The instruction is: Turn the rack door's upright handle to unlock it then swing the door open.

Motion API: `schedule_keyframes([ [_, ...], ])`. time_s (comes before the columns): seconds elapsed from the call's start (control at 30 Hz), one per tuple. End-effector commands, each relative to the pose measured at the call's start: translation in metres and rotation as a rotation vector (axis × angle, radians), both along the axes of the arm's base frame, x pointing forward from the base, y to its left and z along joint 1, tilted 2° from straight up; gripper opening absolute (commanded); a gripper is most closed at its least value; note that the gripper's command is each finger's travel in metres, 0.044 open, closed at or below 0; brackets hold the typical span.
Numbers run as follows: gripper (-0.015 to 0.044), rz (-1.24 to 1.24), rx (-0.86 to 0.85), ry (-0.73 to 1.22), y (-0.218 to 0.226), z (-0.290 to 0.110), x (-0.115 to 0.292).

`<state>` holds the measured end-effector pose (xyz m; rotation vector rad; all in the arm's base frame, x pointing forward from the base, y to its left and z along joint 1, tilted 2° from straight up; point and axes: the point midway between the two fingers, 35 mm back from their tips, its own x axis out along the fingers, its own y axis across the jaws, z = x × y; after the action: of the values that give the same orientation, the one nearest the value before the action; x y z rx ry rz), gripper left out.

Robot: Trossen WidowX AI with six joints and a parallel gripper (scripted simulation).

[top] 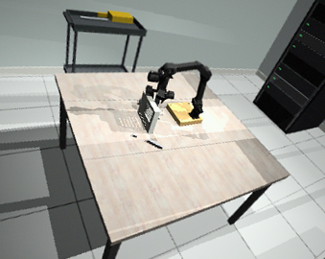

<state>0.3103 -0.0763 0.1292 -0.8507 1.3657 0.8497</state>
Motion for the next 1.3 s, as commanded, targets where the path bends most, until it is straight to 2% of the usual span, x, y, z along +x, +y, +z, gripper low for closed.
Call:
schedule_keyframes([
  [0.0,0.0283,0.209,-0.002,-0.005,0.0007,-0.0003,0.0002],
  [0.27,0.0283,0.571,-0.012,-0.012,0.0006,-0.0003,0.0002],
  [0.5,0.0283,0.579,-0.012,-0.012,0.0006,-0.0003,0.0002],
  [1.27,0.013,0.579,-0.012,-0.012,0.0006,-0.0003,0.0002],
])
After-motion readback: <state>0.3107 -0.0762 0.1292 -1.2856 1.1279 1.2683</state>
